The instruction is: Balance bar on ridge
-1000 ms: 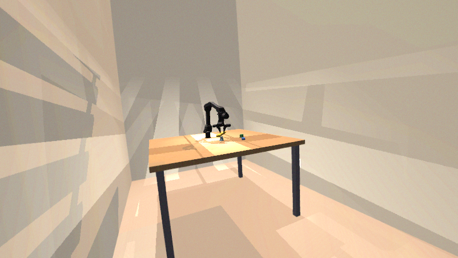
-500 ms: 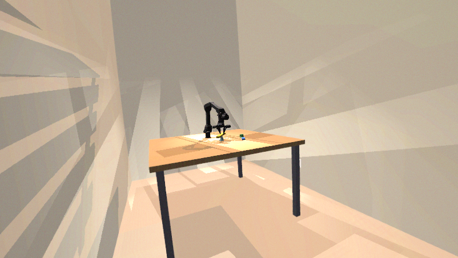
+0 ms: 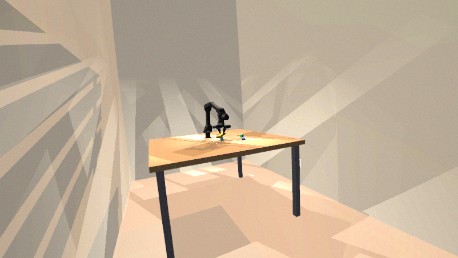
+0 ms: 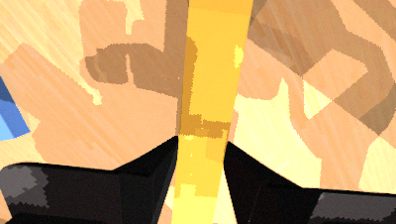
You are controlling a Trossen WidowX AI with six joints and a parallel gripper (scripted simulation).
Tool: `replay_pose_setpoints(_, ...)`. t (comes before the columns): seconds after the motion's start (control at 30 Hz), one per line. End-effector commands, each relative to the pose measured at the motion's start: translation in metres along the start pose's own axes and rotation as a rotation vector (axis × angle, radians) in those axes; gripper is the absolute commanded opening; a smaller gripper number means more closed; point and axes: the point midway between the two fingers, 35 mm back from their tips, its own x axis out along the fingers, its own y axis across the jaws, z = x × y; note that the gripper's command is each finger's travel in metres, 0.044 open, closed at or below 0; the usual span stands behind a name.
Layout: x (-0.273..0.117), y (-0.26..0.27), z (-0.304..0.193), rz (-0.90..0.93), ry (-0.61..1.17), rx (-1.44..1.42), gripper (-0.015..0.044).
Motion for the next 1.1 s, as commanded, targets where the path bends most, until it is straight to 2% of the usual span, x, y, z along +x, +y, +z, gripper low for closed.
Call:
replay_pose_setpoints(0.0, 0.0005, 0.0005, -0.0002, 0.004, 0.002, 0.0, 0.0)
replay_pose_setpoints(1.07, 0.0032, 0.0005, -0.0001, 0.004, 0.002, 0.0, 0.0)
